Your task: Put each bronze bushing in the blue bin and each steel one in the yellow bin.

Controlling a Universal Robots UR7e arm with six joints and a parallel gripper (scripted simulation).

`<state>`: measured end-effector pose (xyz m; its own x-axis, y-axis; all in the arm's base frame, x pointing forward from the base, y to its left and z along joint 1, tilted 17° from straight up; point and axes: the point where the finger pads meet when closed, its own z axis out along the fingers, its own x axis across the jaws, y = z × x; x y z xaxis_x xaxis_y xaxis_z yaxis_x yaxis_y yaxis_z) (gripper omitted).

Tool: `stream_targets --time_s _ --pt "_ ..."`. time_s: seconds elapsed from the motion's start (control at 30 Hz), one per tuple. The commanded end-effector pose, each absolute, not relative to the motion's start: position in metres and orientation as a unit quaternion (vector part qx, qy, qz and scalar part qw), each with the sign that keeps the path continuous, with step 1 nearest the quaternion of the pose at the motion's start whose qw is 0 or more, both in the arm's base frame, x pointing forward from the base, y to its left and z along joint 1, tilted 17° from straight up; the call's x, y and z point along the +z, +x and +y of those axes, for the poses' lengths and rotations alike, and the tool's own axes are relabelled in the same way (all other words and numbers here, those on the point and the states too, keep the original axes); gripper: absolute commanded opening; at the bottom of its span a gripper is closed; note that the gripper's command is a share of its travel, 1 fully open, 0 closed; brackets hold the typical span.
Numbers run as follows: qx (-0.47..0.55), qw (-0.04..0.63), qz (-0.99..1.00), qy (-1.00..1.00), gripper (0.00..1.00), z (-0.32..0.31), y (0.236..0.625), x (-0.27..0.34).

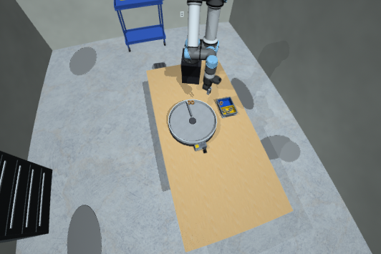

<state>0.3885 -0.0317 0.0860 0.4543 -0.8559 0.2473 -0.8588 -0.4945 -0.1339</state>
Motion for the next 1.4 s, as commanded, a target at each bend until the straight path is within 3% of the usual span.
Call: stream_targets --time_s 0.0,1.37 --pt "0.145 0.003 -0.467 0.873 0.4 -0.035 0.387 0.08" --pt "0.128 0.068 -0.022 0.989 0.4 -0.077 0.36 -0.004"
